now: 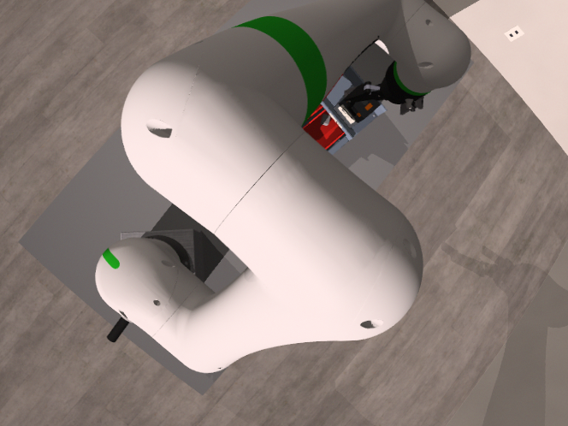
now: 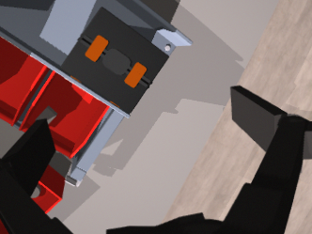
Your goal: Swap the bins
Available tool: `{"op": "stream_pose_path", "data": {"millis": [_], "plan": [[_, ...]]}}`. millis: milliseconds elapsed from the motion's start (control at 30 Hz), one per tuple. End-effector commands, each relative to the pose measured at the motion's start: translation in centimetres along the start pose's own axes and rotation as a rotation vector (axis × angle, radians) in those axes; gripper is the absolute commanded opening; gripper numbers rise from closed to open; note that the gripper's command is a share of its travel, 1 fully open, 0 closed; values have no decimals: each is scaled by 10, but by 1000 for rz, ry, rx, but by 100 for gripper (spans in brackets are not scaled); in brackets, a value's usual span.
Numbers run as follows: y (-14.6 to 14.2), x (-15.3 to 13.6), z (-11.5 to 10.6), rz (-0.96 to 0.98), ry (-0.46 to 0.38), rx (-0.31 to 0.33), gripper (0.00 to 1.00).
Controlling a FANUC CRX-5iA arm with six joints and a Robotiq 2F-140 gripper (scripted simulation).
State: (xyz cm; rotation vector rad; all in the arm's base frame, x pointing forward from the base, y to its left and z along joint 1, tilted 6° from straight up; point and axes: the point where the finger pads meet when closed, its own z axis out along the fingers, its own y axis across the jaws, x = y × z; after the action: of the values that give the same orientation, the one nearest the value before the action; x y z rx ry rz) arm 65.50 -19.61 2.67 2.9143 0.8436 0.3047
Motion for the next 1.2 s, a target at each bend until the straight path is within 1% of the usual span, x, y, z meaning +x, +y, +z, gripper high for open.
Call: {"op": "stream_pose_path", "data": {"millis": [0,733,1100,1167], "plan": [[1,1,-1,0,1,-2,100],[0,1,-2,2,1,-1,100],[-9,7,-14,28,-5,8,100],[-13,9,-20,40,-8,12,100]]}}
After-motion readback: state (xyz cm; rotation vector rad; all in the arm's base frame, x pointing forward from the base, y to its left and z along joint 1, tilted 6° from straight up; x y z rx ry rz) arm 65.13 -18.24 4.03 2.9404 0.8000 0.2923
